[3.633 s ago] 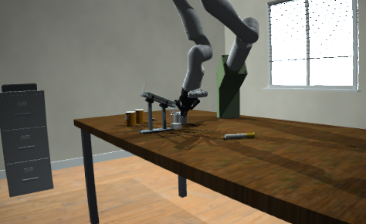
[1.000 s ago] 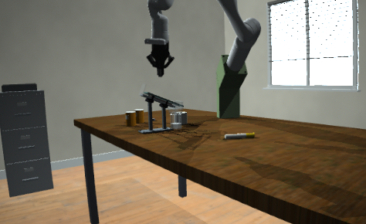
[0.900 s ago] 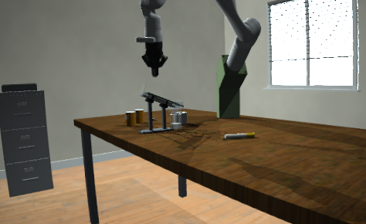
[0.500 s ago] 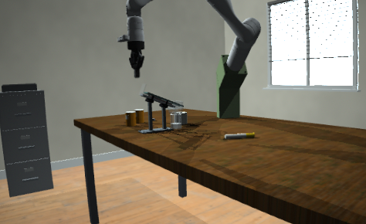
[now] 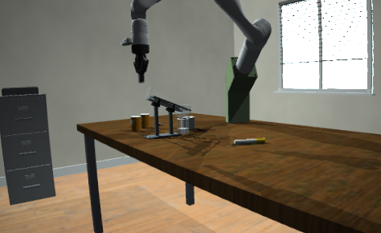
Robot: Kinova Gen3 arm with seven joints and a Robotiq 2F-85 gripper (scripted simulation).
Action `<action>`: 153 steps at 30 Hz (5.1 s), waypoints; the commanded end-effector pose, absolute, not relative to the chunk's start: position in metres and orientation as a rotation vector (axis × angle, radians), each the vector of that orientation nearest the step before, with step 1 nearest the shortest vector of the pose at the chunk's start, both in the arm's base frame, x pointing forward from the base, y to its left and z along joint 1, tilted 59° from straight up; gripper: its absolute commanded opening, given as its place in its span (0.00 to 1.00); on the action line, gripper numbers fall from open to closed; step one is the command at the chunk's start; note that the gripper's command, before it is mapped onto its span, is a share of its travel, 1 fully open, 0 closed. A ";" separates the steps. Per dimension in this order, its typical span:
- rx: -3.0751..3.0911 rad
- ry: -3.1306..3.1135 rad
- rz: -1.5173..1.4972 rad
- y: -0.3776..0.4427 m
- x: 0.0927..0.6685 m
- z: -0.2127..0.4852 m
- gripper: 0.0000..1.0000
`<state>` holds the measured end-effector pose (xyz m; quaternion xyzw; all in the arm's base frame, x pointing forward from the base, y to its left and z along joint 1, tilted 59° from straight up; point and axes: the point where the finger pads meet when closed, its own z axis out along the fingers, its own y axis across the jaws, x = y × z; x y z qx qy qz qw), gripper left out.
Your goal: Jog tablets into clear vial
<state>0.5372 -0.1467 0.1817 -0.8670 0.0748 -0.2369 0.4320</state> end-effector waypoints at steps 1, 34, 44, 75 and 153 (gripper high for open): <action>-2.161 0.185 -0.590 -0.145 0.538 0.181 0.00; -2.161 0.185 -0.590 -0.109 0.559 0.157 0.00; -2.161 0.185 -0.590 -0.107 0.556 0.154 0.00; -2.161 0.185 -0.590 -0.100 0.549 0.148 0.00; -2.161 0.185 -0.590 -0.108 0.557 0.155 0.00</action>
